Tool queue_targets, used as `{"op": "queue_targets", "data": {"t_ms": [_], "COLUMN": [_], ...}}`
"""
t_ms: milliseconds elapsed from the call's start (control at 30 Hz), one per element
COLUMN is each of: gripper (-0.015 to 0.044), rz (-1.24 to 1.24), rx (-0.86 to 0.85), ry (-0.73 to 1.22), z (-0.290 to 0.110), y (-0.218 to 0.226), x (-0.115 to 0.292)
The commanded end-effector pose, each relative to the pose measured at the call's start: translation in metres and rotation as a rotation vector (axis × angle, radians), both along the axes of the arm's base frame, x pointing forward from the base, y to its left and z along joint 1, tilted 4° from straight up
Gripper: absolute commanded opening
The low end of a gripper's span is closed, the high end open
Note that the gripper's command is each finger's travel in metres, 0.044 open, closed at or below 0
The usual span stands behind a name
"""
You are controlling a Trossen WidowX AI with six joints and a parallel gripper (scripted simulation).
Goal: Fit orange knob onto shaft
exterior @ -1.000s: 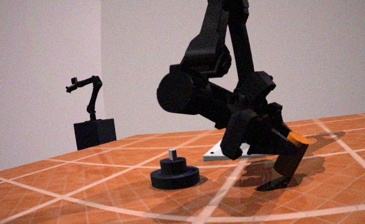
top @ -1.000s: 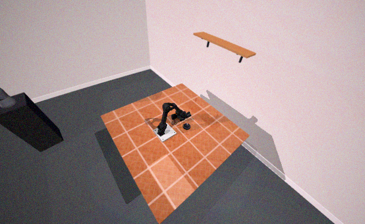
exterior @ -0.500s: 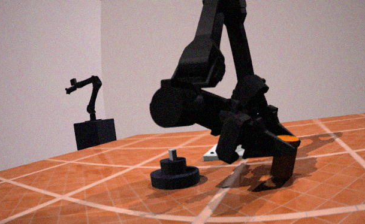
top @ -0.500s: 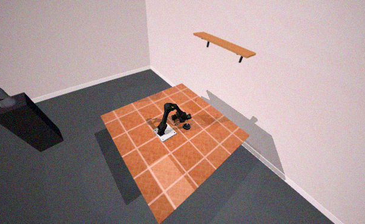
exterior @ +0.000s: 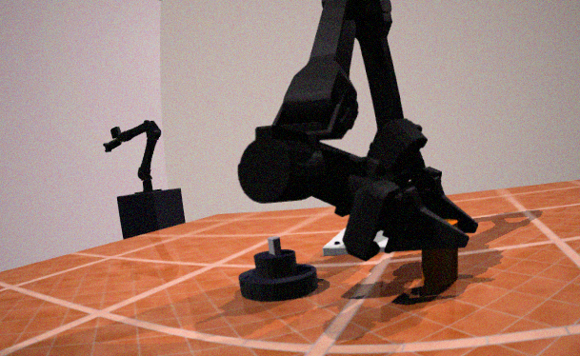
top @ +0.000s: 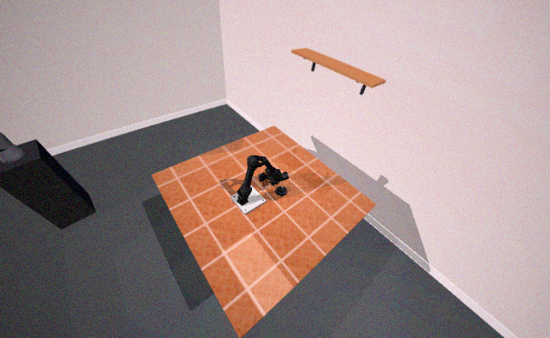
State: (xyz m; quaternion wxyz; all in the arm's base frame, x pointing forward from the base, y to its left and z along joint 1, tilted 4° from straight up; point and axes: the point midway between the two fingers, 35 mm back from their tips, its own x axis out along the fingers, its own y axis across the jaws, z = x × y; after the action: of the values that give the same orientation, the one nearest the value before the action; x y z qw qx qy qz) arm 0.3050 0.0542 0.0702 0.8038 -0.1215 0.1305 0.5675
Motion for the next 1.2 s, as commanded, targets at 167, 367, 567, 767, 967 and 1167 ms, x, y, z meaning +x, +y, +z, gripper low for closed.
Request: {"op": "queue_targets", "data": {"t_ms": [167, 367, 567, 767, 967, 1167], "gripper": [0.0260, 0.0418, 0.0440, 0.0440, 0.0440, 0.0440], "rz": [0.000, 0.000, 0.000, 0.000, 0.003, 0.036], "rx": [0.003, 0.003, 0.003, 0.000, -0.014, -0.475], "ry": [0.001, 0.001, 0.001, -0.001, 0.009, 0.265], "z": [0.000, 0.000, 0.000, 0.070, 0.079, 0.069], "y": [0.000, 0.000, 0.000, -0.004, -0.003, 0.007], "x": [0.000, 0.000, 0.000, -0.003, -0.005, -0.004]}}
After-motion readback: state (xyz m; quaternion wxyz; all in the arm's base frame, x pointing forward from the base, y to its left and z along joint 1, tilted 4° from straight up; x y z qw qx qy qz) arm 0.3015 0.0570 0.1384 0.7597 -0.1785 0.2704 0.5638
